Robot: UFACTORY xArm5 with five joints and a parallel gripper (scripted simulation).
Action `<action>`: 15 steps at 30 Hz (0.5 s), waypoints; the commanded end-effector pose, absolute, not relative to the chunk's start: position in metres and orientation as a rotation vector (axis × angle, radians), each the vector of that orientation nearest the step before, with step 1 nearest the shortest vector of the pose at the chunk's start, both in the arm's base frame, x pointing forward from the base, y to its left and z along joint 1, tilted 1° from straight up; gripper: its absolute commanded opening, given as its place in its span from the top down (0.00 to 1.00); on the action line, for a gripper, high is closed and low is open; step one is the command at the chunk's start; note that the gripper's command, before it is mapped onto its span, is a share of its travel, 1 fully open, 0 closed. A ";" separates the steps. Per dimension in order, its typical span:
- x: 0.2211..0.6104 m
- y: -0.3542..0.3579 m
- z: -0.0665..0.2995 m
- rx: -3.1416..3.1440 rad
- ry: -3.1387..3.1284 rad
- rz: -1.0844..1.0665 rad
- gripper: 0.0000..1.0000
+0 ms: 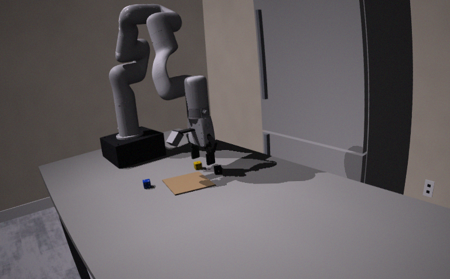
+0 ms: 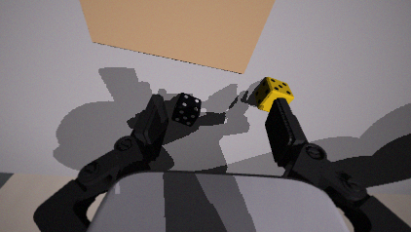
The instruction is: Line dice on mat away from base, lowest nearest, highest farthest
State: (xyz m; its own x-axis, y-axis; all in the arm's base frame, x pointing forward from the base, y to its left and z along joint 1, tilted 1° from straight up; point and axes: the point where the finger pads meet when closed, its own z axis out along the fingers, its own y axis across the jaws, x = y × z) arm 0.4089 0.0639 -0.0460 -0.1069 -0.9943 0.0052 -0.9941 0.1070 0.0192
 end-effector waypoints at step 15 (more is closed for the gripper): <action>0.432 0.067 -0.048 2.086 -2.322 -0.020 0.00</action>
State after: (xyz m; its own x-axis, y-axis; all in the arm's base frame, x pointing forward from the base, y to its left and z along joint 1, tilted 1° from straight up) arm 0.4300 0.0670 -0.0492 -0.1069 -0.9942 0.0072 -0.9939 0.1070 0.0267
